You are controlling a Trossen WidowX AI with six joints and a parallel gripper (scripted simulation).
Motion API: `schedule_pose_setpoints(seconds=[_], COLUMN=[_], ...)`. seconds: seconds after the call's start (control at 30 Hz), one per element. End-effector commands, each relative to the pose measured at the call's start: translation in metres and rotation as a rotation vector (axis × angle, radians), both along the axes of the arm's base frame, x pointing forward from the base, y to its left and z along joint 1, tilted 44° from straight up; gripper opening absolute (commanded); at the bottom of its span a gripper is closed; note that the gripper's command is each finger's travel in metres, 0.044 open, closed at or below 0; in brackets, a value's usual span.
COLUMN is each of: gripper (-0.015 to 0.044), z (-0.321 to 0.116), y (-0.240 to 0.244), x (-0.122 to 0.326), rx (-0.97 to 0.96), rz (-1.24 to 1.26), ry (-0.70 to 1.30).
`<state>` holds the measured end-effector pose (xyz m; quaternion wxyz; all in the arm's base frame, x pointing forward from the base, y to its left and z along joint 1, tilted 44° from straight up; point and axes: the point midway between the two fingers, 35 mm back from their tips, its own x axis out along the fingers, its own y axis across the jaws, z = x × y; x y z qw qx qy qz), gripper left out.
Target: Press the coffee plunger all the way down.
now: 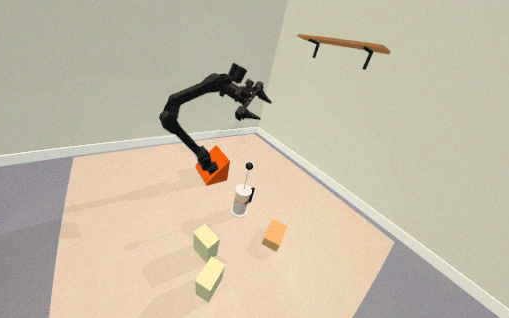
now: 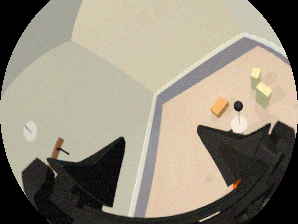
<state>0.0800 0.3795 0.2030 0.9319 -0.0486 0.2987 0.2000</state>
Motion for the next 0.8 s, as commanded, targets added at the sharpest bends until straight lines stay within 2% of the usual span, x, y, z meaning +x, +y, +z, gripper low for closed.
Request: schedule_pose_setpoints(seconds=[0.0,0.23,0.4,0.6,0.77], gripper=[0.0440,0.0440,0.0440,0.0440,0.0440], z=[-0.005,0.002,-0.007,-0.038,-0.042], y=[-0.050,-0.131,-0.141,-0.169,-0.173], x=[0.042,0.097,0.100,0.105,0.107], rx=[-0.263,-0.724,-0.736,-0.736,-0.736], rz=[-0.070,-0.145,-0.147,-0.150,-0.151], ry=[-0.125,-0.264,-0.266,-0.268,-0.268])
